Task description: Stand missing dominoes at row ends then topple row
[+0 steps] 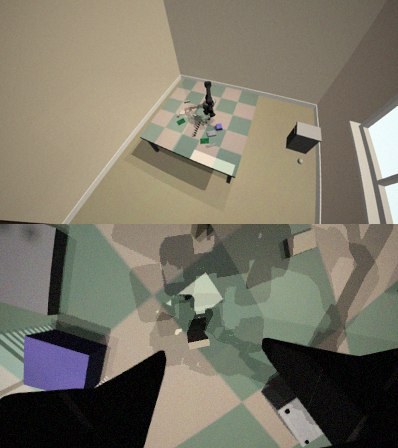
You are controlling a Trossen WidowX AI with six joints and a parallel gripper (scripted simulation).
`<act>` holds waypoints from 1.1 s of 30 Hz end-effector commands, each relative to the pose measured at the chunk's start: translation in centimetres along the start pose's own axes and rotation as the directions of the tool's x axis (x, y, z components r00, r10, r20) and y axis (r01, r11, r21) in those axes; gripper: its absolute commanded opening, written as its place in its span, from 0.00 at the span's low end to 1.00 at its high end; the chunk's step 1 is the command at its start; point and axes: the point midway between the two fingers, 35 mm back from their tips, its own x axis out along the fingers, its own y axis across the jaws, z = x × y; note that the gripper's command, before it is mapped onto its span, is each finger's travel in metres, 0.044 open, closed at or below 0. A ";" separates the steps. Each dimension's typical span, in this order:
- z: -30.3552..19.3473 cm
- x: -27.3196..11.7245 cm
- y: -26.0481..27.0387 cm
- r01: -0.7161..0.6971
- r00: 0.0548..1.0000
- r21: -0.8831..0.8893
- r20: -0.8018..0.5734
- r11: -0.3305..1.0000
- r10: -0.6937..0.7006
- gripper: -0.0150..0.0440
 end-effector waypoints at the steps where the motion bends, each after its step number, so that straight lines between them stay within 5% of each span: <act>1: -0.1 -1.9 0.4 -0.111 0.988 -0.041 -0.110 0.993 0.106 1.00; 9: -0.1 -1.7 0.4 -0.111 0.988 -0.041 -0.110 0.993 0.106 1.00; 17: -0.8 4.5 1.1 -0.111 0.988 -0.041 -0.110 0.993 0.106 1.00; 33: -1.0 6.1 1.2 -0.111 0.988 -0.041 -0.110 0.993 0.106 1.00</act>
